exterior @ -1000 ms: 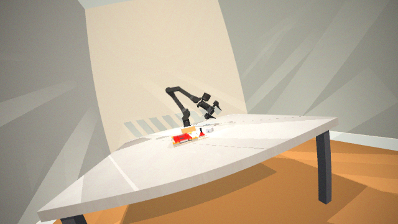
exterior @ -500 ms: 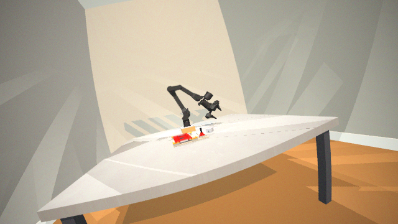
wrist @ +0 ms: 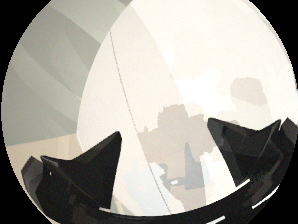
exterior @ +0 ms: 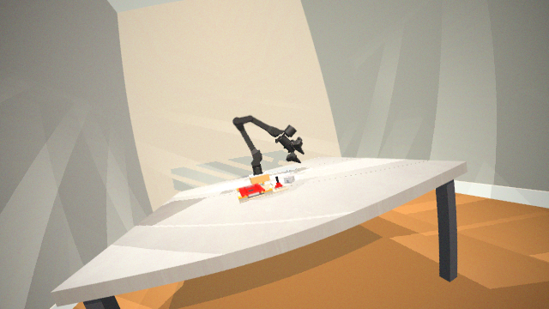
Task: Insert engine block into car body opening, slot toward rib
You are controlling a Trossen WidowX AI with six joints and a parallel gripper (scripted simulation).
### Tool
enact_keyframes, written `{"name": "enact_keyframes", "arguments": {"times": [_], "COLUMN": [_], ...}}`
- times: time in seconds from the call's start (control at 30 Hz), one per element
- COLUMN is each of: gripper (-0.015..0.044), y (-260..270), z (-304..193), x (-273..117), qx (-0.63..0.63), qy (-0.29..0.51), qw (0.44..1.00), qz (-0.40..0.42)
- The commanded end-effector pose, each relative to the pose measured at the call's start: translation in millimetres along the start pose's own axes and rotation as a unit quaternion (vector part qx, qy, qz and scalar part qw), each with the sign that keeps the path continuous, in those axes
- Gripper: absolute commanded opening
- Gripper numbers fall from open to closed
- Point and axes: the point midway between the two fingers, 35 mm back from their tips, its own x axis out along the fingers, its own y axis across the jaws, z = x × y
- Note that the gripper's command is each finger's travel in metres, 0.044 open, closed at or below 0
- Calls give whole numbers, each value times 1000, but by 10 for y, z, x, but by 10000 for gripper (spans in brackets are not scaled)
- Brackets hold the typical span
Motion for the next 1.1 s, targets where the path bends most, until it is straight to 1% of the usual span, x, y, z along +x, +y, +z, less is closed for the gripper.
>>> {"name": "enact_keyframes", "arguments": {"times": [0.0,0.27,0.53,0.8,1.07], "gripper": [440,440,440,440,440], "y": [-15,-1,12,25,39], "z": [-6,1,7,11,15], "x": [23,28,29,26,20], "qx": [-56,-186,-314,-435,-549], "qy": [10,31,55,83,113], "qw": [998,982,947,895,827], "qz": [-14,-31,-42,-47,-46]}}
